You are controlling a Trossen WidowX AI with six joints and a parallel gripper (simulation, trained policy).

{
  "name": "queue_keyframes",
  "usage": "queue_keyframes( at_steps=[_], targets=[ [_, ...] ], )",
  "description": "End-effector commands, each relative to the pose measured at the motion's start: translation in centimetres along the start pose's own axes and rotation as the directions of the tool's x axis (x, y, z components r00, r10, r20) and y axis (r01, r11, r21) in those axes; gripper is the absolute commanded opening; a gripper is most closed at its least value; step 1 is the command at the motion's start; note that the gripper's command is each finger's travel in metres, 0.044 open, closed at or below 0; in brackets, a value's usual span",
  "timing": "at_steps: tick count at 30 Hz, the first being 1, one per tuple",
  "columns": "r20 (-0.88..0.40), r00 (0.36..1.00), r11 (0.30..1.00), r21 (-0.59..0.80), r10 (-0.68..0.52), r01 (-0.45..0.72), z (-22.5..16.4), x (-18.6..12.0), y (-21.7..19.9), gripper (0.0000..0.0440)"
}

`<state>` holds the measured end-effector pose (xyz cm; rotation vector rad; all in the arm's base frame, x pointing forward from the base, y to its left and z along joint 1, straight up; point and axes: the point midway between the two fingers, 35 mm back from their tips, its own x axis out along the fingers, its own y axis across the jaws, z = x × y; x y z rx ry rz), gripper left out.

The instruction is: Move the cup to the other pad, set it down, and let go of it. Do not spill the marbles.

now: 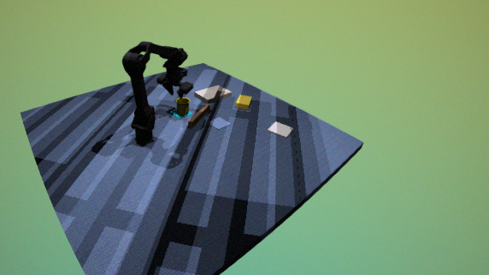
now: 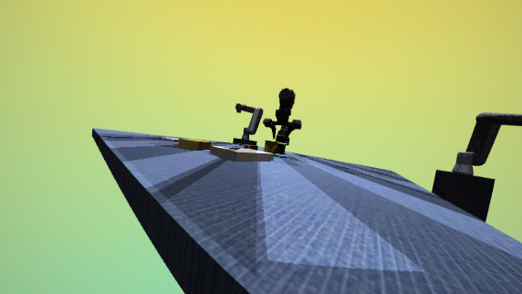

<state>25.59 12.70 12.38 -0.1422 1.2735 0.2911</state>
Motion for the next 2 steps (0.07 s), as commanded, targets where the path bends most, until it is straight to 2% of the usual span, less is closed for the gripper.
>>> queue_keyframes(
  at_steps=[1, 2],
  targets=[
    [0.042, 0.999, 1.000, 0.015, 0.014, -0.015, 0.45, -1.52, 0.04, 0.0304],
    [0.050, 0.999, 1.000, 0.017, 0.015, -0.016, 0.57, -1.85, 0.00, 0.0317]
  ],
)
